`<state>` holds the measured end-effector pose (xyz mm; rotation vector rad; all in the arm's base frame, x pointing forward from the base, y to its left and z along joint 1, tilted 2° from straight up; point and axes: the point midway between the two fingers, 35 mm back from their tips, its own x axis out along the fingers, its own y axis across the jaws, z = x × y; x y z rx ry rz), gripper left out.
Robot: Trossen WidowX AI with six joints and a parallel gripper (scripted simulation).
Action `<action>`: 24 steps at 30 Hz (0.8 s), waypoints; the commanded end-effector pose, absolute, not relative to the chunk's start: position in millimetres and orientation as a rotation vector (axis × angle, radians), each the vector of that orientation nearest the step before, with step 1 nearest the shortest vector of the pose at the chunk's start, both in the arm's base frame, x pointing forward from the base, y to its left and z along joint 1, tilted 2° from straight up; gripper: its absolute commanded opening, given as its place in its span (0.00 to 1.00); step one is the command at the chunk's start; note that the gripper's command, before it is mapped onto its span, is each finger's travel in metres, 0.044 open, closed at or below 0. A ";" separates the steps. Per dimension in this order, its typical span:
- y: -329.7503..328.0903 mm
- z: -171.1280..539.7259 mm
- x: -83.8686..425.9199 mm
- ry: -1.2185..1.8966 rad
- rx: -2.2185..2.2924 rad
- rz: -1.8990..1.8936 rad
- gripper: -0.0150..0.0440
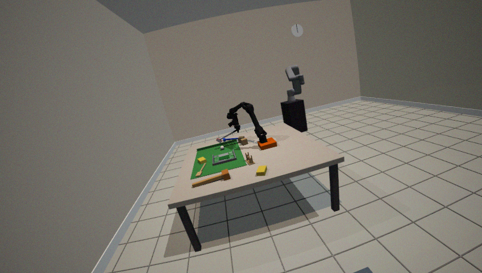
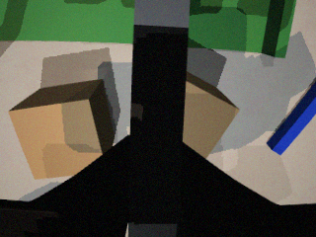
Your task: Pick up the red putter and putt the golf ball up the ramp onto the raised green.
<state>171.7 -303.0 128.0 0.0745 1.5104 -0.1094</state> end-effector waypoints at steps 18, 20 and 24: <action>-301.2 87.0 172.8 1.513 0.086 -0.106 0.25; -301.2 83.8 173.0 1.513 0.086 -0.106 0.25; -301.1 77.4 173.2 1.513 0.086 -0.106 0.25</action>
